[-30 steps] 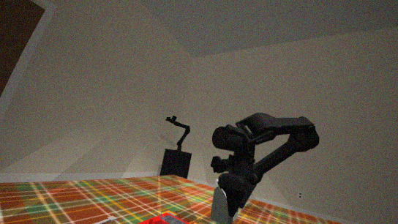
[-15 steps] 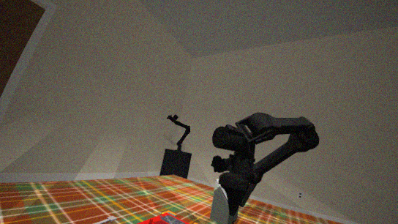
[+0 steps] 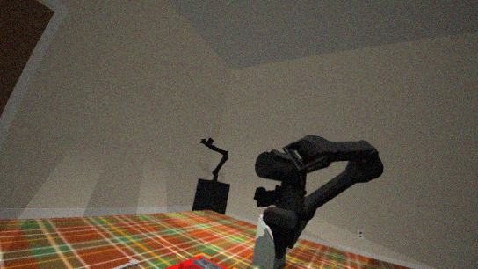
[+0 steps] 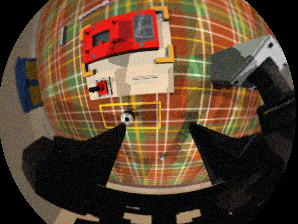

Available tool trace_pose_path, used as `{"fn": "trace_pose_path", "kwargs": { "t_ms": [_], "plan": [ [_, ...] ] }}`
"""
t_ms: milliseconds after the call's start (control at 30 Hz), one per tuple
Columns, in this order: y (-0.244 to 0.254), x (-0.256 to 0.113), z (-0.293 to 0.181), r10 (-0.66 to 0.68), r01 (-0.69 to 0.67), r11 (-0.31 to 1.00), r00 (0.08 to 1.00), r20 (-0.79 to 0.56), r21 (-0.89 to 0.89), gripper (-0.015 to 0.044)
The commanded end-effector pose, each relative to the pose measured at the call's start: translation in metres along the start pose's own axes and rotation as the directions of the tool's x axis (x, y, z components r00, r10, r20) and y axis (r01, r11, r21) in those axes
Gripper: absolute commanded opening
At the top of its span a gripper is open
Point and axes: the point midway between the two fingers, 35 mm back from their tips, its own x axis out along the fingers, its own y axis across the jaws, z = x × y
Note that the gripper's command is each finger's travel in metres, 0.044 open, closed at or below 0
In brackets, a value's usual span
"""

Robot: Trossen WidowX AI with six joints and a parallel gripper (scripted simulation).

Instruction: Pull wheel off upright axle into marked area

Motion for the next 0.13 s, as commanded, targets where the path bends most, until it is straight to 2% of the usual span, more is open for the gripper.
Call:
{"fn": "trace_pose_path", "kwargs": {
  "t_ms": [0, 100],
  "plan": [
    [-0.0007, -0.0001, 0.0005, -0.003, 0.003, 1.0, 1.0, 0.003, -0.004, 0.044],
    [-0.0007, -0.0001, 0.0005, -0.003, 0.003, 1.0, 1.0, 0.003, -0.004, 0.044]
  ]
}}
